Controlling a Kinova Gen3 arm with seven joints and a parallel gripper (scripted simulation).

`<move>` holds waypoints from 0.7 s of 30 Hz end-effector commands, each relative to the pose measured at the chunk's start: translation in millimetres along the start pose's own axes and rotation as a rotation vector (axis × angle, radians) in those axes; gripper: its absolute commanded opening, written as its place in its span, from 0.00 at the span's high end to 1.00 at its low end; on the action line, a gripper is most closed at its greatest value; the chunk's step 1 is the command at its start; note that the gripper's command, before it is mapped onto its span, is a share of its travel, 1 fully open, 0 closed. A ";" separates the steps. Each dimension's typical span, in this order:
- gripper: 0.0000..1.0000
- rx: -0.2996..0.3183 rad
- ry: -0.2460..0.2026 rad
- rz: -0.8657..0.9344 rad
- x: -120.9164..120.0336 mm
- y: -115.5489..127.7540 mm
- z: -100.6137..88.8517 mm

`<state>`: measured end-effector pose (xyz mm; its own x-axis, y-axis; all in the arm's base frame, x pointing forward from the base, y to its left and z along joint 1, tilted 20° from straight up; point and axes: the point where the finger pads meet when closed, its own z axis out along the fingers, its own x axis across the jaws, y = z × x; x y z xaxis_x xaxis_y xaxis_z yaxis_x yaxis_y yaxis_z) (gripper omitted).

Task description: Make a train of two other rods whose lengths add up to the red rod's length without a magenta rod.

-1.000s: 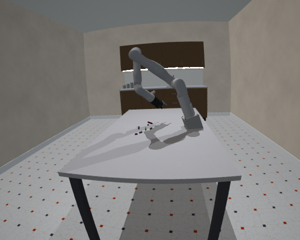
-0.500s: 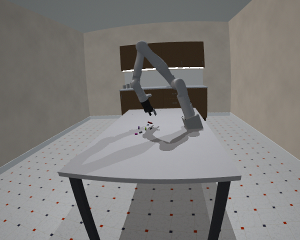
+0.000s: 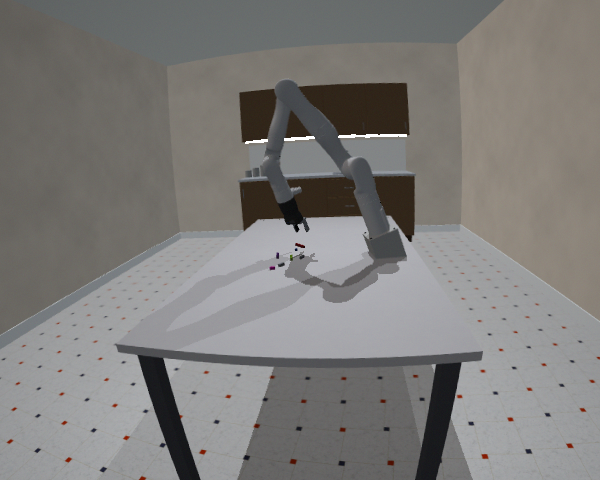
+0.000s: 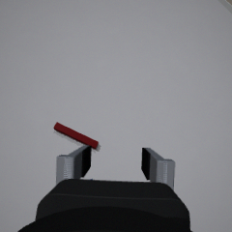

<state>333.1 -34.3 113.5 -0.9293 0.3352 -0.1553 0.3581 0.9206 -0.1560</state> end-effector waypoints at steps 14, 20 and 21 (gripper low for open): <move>0.00 -0.072 -0.025 0.053 -3.6 26.0 -10.1; 0.00 -0.096 -0.031 0.072 -4.4 34.4 -13.4; 0.00 -0.096 -0.031 0.072 -4.4 34.4 -13.4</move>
<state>347.5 -2.4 120.4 -0.8981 0.3966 -0.1902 0.4131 0.9091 -0.0547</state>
